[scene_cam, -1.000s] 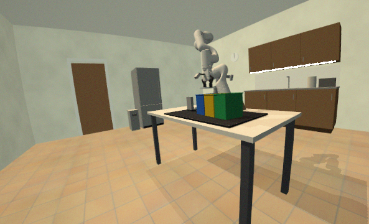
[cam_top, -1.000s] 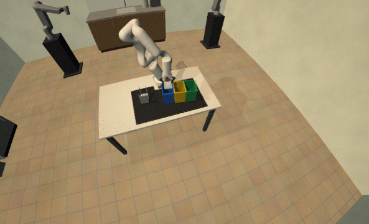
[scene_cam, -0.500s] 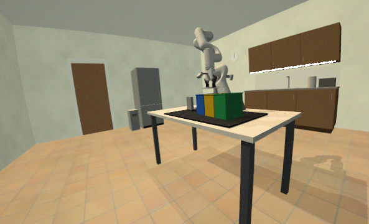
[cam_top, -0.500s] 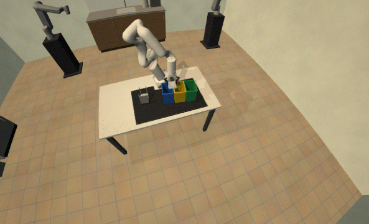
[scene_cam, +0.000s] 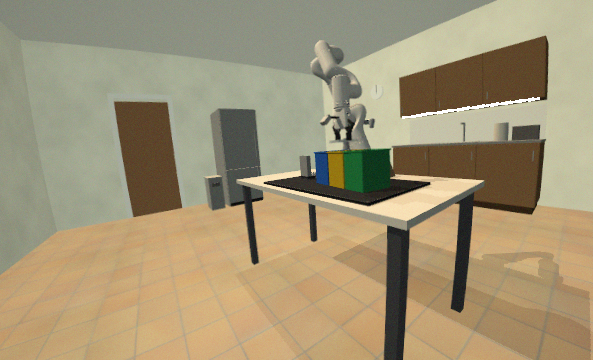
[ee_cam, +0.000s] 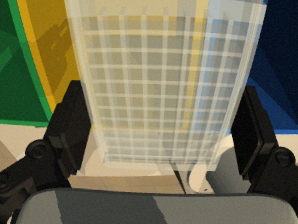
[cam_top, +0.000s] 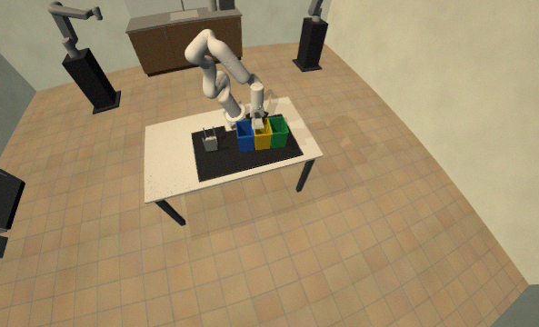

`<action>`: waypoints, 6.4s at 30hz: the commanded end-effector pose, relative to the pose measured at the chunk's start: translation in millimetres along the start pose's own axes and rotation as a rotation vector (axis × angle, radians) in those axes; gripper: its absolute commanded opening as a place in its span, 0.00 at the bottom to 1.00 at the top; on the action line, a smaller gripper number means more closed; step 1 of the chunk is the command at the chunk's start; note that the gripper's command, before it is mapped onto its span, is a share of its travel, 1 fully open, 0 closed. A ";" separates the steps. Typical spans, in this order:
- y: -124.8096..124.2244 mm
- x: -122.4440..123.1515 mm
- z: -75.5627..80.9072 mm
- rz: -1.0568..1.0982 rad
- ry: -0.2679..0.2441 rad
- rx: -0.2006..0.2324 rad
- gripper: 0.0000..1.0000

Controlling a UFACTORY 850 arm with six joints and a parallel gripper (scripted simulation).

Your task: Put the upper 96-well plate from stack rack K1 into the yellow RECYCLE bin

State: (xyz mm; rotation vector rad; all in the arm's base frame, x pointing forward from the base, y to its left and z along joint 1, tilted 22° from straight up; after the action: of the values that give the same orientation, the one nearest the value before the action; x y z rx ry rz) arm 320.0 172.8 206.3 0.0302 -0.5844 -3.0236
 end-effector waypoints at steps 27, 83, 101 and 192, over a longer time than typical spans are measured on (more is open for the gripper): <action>-37.5 -12.2 -1.2 -0.001 0.001 0.000 0.00; -36.2 -11.8 -19.7 -0.001 0.001 0.000 0.00; -36.1 -11.7 -22.4 -0.001 0.001 0.000 0.00; -36.1 -11.7 -31.4 -0.001 0.001 0.000 1.00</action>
State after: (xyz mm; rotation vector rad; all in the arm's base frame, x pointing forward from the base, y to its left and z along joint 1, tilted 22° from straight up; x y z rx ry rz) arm 330.1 194.8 163.4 0.0301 -0.5856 -3.0237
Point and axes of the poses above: the point where the finger pads meet when closed, its own z axis back along the fingers, its own y axis across the jaws, x = y × z, the point moved 7 cm from there along z, back along the fingers, and after that the axes turned 14 degrees about z, right-handed, at the moved point
